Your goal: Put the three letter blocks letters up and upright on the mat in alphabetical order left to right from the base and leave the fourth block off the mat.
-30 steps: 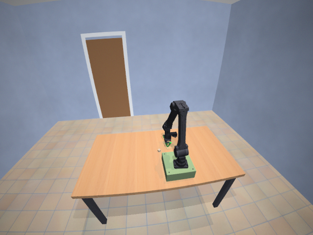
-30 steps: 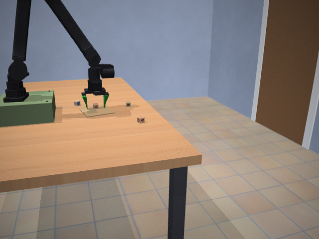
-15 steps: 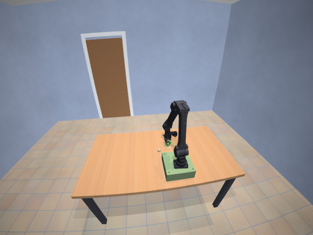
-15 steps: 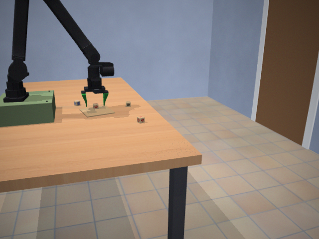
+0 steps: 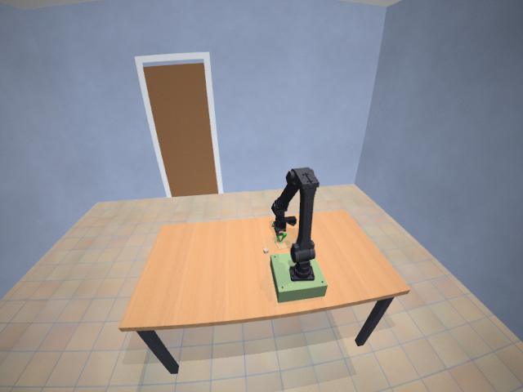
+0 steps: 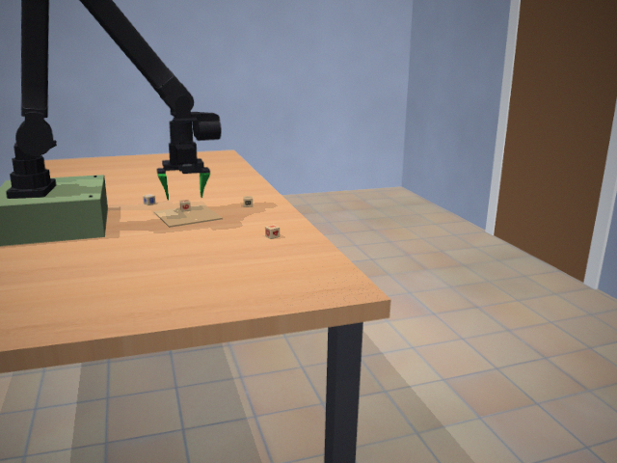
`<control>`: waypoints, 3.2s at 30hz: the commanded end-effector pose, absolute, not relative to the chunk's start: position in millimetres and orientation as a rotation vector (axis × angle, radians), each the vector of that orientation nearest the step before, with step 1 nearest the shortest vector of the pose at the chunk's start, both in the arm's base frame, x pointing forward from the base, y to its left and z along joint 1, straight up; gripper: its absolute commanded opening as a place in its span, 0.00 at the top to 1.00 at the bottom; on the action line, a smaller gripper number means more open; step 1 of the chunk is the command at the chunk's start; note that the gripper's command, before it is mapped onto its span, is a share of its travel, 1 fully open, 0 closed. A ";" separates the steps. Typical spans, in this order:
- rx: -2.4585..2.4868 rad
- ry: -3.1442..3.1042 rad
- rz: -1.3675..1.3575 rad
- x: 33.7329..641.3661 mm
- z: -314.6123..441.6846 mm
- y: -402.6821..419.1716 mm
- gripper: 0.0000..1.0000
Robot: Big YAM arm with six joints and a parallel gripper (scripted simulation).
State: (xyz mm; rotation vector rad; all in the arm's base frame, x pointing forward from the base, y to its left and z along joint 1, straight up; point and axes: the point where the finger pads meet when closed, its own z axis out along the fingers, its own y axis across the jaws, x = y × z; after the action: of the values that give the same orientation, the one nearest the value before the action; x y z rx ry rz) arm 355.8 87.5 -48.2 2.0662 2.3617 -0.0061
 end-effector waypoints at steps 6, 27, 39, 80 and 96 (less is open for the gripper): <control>2.040 2.328 0.074 384.2 -14.6 90.4 0.10; 2.039 2.328 0.075 384.2 -9.1 90.6 0.10; 2.038 2.327 0.079 383.8 18.4 91.3 0.10; 2.040 2.329 0.072 382.6 34.7 91.6 0.00; 2.040 2.329 0.072 382.6 34.7 91.6 0.00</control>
State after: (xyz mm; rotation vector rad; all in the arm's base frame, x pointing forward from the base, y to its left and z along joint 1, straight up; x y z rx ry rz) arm 355.4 87.3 9.5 2.0664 2.3619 -0.0067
